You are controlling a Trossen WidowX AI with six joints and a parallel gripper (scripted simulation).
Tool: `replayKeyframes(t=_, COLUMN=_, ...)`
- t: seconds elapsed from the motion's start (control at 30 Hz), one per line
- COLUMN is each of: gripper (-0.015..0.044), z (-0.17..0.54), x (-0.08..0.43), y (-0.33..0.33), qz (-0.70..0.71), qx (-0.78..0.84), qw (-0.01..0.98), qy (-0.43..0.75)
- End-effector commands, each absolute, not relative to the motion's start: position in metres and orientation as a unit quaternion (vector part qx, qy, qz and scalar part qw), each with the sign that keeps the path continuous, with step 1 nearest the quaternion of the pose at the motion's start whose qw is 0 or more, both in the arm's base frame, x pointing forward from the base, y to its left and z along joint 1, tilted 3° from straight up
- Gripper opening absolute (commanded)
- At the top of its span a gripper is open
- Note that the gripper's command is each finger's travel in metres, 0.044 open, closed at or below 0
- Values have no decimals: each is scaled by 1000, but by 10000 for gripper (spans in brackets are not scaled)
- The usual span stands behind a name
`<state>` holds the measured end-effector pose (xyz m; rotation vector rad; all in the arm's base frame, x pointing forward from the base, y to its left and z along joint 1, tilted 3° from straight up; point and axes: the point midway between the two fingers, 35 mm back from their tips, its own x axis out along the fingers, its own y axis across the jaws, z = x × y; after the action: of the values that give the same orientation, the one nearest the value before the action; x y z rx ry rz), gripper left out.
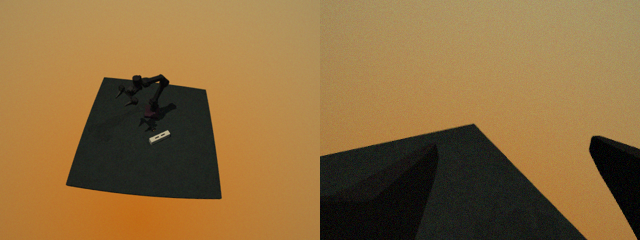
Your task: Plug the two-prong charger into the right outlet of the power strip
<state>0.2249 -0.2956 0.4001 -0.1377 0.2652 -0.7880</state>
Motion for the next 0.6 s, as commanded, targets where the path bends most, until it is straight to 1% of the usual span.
replayKeyframes(t=0.0, gripper=440, z=374, x=239, y=-290, qz=-359, qx=-62, qw=916, qy=169)
replayKeyframes(t=0.57, gripper=440, z=273, x=287, y=-236, qz=-228, qx=-57, qw=914, qy=331)
